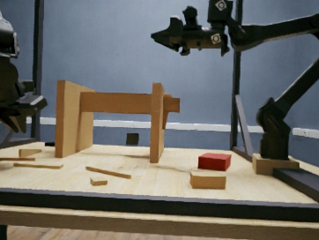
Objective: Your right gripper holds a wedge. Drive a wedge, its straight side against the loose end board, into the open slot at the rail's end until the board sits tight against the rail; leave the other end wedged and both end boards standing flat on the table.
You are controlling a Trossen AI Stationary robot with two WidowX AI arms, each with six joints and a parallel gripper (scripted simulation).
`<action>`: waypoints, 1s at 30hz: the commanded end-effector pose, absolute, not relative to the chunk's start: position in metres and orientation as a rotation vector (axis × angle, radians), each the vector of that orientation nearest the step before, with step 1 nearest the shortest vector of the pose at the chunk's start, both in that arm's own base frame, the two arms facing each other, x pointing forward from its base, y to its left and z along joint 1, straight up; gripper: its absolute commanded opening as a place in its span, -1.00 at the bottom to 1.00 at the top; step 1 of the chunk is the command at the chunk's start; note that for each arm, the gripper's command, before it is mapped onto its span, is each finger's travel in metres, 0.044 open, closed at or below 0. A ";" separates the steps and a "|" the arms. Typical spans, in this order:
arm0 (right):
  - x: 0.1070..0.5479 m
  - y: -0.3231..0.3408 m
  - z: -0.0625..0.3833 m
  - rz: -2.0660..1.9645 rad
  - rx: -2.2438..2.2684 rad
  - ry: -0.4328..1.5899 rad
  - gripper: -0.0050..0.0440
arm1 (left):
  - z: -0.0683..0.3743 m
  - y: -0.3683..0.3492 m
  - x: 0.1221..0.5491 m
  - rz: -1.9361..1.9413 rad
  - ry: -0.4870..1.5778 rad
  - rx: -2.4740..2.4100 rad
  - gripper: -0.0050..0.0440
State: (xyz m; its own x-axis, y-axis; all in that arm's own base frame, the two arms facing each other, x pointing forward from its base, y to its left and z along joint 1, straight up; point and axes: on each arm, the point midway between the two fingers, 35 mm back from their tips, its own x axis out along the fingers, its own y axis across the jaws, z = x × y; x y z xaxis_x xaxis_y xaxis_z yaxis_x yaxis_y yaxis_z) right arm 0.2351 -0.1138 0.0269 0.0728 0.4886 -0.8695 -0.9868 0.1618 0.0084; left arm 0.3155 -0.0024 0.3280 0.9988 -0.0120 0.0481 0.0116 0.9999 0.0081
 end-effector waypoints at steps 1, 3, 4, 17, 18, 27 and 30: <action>0.238 -0.113 0.024 1.311 -0.793 0.821 -0.39 | 0.333 -0.001 0.311 0.009 -0.093 -0.018 -0.08; 0.225 -0.101 0.009 1.386 -0.743 0.795 -0.39 | 0.335 -0.002 0.316 0.003 -0.081 -0.001 -0.08; 0.212 -0.089 -0.001 1.451 -0.698 0.762 -0.39 | 0.322 0.000 0.316 0.002 -0.047 0.008 -0.08; 0.205 -0.083 -0.009 1.512 -0.719 0.689 -0.39 | 0.328 -0.001 0.314 -0.001 -0.064 0.007 -0.08; 0.205 -0.083 -0.009 1.511 -0.720 0.689 -0.39 | 0.328 -0.001 0.314 -0.001 -0.064 0.007 -0.08; 0.205 -0.083 -0.002 1.496 -0.739 0.688 -0.39 | 0.328 -0.001 0.314 -0.001 -0.064 0.007 -0.08; 0.206 -0.082 -0.005 1.498 -0.737 0.686 -0.39 | 0.328 -0.001 0.314 -0.001 -0.064 0.007 -0.08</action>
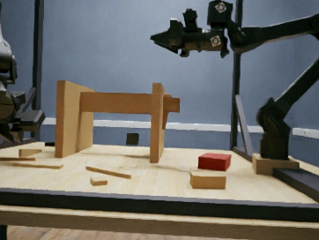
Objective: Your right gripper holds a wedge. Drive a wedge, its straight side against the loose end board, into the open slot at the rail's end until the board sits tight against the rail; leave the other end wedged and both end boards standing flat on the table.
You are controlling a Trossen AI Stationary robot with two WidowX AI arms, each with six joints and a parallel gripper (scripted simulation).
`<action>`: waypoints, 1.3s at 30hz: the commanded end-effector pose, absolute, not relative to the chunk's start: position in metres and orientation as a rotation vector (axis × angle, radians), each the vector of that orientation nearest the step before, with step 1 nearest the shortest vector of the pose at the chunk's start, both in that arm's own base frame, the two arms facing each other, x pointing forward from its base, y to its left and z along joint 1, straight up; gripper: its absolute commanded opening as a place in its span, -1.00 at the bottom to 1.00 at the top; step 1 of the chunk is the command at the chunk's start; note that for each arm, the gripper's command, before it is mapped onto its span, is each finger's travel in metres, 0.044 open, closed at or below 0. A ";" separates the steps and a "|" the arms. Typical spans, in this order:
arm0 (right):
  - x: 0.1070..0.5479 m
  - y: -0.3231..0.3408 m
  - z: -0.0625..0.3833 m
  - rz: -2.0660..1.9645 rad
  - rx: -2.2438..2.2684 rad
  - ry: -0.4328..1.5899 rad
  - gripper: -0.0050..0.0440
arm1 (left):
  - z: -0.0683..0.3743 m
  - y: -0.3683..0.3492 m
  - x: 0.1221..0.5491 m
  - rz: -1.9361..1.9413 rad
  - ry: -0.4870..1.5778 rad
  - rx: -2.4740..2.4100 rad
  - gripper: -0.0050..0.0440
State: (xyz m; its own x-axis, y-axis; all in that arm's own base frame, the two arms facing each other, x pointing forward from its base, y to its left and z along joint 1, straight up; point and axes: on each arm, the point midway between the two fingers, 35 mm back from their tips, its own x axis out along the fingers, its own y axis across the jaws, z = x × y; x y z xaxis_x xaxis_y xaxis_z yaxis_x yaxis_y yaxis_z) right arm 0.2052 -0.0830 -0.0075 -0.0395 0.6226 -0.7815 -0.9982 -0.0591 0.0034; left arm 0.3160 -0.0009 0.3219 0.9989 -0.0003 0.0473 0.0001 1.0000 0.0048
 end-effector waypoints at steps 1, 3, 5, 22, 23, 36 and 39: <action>0.206 -0.082 -0.005 1.498 -0.737 0.686 -0.39 | 0.328 -0.001 0.314 -0.001 -0.064 0.007 -0.08; 0.204 -0.077 -0.012 1.507 -0.718 0.688 -0.39 | 0.328 -0.001 0.314 -0.001 -0.064 0.007 -0.08; 0.204 -0.074 -0.015 1.509 -0.716 0.688 -0.39 | 0.328 -0.001 0.314 -0.001 -0.064 0.007 -0.08; 0.203 -0.059 -0.035 1.509 -0.716 0.688 -0.39 | 0.328 -0.001 0.314 -0.001 -0.064 0.007 -0.08; 0.203 -0.058 -0.037 1.509 -0.716 0.688 -0.39 | 0.328 -0.001 0.314 -0.001 -0.064 0.007 -0.08; 0.205 -0.053 -0.046 1.504 -0.731 0.685 -0.39 | 0.328 -0.001 0.314 -0.001 -0.064 0.007 -0.08; 0.208 -0.056 -0.044 1.491 -0.743 0.688 -0.76 | 0.328 -0.001 0.314 -0.001 -0.064 0.007 -0.08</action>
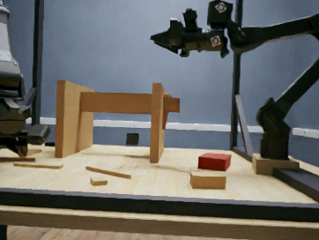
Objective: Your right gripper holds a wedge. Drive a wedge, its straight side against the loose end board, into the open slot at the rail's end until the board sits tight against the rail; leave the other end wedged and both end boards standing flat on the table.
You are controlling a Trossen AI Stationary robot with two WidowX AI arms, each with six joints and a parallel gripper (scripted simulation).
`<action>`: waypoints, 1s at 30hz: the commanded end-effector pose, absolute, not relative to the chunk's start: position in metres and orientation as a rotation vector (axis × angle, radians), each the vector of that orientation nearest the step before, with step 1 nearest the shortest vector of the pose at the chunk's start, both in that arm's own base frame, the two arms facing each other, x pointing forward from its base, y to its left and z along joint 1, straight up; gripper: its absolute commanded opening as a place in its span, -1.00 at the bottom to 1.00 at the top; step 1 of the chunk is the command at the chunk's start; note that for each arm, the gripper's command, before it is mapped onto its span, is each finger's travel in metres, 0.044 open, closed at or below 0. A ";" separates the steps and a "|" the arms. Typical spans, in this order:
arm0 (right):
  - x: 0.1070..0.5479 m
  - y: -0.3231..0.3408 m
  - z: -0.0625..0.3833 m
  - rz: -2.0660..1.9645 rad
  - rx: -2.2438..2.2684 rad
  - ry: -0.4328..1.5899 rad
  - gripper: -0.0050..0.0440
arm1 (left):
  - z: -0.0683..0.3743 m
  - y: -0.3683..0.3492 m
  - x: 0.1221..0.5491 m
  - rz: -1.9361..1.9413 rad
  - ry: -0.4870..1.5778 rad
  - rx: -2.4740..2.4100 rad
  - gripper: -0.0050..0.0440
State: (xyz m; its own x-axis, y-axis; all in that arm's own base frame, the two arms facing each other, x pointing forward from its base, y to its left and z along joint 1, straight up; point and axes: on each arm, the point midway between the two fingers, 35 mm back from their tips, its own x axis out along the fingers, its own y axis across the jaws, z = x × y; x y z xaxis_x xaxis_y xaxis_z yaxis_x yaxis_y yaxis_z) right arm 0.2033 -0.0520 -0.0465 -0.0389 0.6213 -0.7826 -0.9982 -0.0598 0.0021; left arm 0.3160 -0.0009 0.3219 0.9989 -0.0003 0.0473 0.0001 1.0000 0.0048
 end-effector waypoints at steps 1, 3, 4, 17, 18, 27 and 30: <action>0.208 -0.056 -0.044 1.491 -0.743 0.688 -0.76 | 0.328 -0.001 0.314 -0.001 -0.064 0.007 -0.08; 0.208 -0.056 -0.044 1.493 -0.744 0.688 -0.76 | 0.328 -0.001 0.314 -0.001 -0.064 0.007 -0.08; 0.208 -0.056 -0.044 1.494 -0.745 0.689 -0.76 | 0.328 -0.001 0.314 -0.001 -0.064 0.007 -0.08; 0.210 -0.057 -0.035 1.490 -0.757 0.688 -0.76 | 0.328 -0.001 0.314 -0.001 -0.064 0.007 -0.08; 0.209 -0.057 -0.033 1.490 -0.757 0.688 -0.76 | 0.328 -0.001 0.314 -0.001 -0.064 0.007 -0.08; 0.209 -0.057 -0.022 1.492 -0.755 0.688 -0.76 | 0.328 -0.001 0.314 -0.001 -0.064 0.007 -0.08; 0.209 -0.057 -0.018 1.491 -0.757 0.687 -0.76 | 0.328 -0.001 0.314 -0.001 -0.064 0.007 -0.08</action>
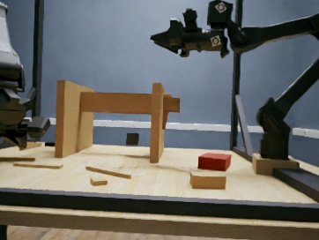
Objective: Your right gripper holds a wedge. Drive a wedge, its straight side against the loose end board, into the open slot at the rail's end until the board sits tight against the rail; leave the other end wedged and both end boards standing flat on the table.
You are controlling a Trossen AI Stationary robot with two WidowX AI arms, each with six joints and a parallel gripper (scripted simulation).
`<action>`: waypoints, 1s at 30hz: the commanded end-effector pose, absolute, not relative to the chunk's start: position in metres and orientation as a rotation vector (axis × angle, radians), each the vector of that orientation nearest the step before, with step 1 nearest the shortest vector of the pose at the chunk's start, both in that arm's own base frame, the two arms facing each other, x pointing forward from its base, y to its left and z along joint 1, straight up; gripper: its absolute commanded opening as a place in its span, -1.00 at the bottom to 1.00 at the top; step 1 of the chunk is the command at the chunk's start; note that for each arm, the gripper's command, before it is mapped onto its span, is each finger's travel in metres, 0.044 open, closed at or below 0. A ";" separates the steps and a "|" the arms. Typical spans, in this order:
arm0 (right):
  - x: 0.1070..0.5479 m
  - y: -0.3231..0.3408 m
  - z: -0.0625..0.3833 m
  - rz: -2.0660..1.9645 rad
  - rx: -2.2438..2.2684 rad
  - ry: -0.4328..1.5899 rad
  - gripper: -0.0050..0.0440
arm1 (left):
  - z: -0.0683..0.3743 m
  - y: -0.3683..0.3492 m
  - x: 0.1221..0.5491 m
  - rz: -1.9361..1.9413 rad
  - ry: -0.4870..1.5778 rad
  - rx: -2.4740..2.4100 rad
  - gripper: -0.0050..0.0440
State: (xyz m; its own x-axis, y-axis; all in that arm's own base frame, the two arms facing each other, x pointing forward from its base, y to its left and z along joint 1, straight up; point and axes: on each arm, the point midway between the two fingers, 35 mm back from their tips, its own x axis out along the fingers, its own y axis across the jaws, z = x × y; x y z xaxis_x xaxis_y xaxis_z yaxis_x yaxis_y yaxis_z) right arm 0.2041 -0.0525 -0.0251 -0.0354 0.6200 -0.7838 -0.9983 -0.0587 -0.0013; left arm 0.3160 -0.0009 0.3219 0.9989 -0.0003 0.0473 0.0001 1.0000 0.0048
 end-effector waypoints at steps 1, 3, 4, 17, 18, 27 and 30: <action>0.209 -0.057 -0.018 1.491 -0.757 0.687 -0.76 | 0.328 -0.001 0.314 -0.001 -0.064 0.007 -0.08; 0.209 -0.057 -0.015 1.491 -0.757 0.687 -0.76 | 0.328 -0.001 0.314 -0.001 -0.064 0.007 -0.08; 0.209 -0.057 -0.013 1.491 -0.757 0.687 -0.76 | 0.328 -0.001 0.314 -0.001 -0.064 0.007 -0.08; 0.208 -0.057 0.004 1.492 -0.759 0.686 -0.76 | 0.328 -0.001 0.314 -0.001 -0.064 0.007 -0.08; 0.208 -0.057 0.004 1.492 -0.759 0.686 -0.76 | 0.328 -0.001 0.314 -0.001 -0.064 0.007 -0.08; 0.208 -0.056 0.017 1.492 -0.760 0.685 -0.76 | 0.328 -0.001 0.314 -0.001 -0.064 0.007 -0.08; 0.216 -0.062 0.023 1.486 -0.828 0.683 -0.76 | 0.328 -0.001 0.314 -0.001 -0.064 0.007 -0.08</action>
State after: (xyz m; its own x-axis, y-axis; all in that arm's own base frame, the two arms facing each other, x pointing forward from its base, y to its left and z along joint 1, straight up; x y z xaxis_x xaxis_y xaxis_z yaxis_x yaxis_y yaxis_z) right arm 0.2038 -0.0527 0.0120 -0.0371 0.6186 -0.7848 -0.9982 -0.0599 -0.0001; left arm 0.3160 -0.0009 0.3219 0.9989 -0.0003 0.0473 0.0001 1.0000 0.0048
